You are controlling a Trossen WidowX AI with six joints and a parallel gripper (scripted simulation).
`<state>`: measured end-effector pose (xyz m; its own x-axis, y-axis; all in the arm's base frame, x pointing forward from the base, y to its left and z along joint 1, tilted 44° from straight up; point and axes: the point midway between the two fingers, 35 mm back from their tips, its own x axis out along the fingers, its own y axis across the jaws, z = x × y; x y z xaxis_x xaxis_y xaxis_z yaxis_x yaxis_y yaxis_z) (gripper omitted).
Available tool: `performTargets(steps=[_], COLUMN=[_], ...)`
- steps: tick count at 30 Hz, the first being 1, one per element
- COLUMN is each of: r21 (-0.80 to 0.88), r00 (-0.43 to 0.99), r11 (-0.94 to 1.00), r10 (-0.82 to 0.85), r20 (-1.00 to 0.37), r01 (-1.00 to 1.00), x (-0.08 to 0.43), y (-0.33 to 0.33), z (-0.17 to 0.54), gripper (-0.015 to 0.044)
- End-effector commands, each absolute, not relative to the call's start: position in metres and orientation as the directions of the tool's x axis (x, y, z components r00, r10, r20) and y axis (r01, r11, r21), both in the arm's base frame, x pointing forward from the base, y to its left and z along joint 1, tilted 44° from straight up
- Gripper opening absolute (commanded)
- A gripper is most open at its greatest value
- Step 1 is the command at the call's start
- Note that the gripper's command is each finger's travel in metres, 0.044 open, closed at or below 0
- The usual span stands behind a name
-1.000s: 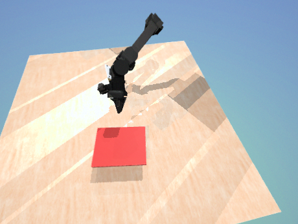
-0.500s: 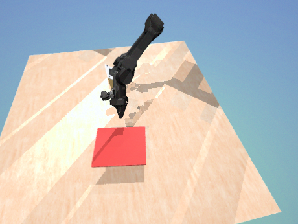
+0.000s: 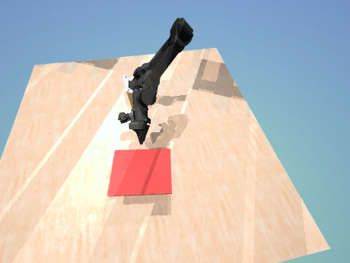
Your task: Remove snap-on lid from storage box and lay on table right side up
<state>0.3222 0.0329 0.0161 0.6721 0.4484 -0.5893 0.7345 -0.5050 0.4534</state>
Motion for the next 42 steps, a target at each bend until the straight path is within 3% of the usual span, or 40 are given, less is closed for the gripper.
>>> performTargets(steps=[1, 27, 30, 40, 42], r21=[0.452, 0.453, 0.453, 0.453, 0.453], r00=[0.673, 0.676, 0.676, 0.676, 0.676], r11=[-0.508, -0.511, -0.511, -0.511, -0.511], r10=[0.447, 0.449, 0.449, 0.449, 0.449], r20=[-0.589, -0.585, -0.585, -0.585, -0.585], r01=[0.733, 0.731, 0.731, 0.731, 0.731], x=[0.329, 0.353, 0.353, 0.353, 0.353], y=[0.036, 0.056, 0.056, 0.056, 0.056], z=[0.012, -0.012, -0.012, -0.012, -0.012], gripper=[0.0235, 0.0235, 0.0156, 0.009, 0.0037])
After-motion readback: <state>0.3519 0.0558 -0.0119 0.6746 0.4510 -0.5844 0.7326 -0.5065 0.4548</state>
